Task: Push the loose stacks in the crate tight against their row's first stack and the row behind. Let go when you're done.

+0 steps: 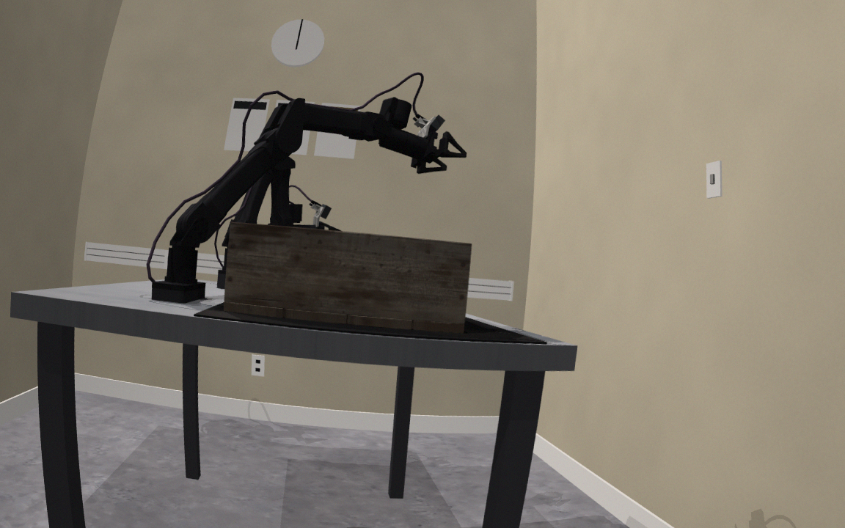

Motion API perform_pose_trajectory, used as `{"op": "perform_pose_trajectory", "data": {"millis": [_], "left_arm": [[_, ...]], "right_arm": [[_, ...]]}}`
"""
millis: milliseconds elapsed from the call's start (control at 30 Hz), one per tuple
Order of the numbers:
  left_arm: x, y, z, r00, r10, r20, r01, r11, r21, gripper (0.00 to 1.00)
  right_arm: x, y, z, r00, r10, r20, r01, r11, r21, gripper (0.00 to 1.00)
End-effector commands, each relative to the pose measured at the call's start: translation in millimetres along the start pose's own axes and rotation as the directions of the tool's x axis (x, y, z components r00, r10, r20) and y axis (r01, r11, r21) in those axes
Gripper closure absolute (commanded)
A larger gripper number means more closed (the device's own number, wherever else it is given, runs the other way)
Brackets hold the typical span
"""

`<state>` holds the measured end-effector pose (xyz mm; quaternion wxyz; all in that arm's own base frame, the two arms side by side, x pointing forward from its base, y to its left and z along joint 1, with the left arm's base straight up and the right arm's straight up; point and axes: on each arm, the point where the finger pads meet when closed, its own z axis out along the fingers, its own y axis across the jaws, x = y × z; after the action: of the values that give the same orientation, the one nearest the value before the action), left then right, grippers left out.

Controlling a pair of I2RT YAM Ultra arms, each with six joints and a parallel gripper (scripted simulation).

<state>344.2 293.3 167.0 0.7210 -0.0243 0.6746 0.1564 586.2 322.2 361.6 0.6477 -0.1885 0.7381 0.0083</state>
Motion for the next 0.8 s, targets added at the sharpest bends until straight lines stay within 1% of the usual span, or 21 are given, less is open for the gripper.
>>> {"op": "perform_pose_trajectory", "data": {"millis": [0, 533, 567, 600, 767], "left_arm": [[-7.2, 1.9, 1.0, 1.000, 0.013, 0.017, -0.013, 1.000, -0.003, 0.00], [-7.2, 1.9, 1.0, 1.000, 0.013, 0.017, -0.013, 1.000, -0.003, 0.00], [-12.9, 3.6, 2.0, 0.999, 0.023, 0.029, -0.023, 1.000, -0.006, 0.00], [-12.9, 3.6, 2.0, 0.999, 0.023, 0.029, -0.023, 1.000, -0.006, 0.00], [-12.9, 3.6, 2.0, 0.999, 0.023, 0.029, -0.023, 1.000, -0.006, 0.00]], "right_arm": [[-10.5, -3.6, -4.6, 1.000, 0.008, 0.022, -0.008, 1.000, 0.005, 0.00], [-10.5, -3.6, -4.6, 1.000, 0.008, 0.022, -0.008, 1.000, 0.005, 0.00], [-15.1, -5.6, -7.6, 1.000, 0.011, 0.027, -0.011, 1.000, 0.006, 0.00], [-15.1, -5.6, -7.6, 1.000, 0.011, 0.027, -0.011, 1.000, 0.006, 0.99], [-15.2, -5.6, -7.6, 1.000, 0.011, 0.027, -0.011, 1.000, 0.006, 0.99]]}}
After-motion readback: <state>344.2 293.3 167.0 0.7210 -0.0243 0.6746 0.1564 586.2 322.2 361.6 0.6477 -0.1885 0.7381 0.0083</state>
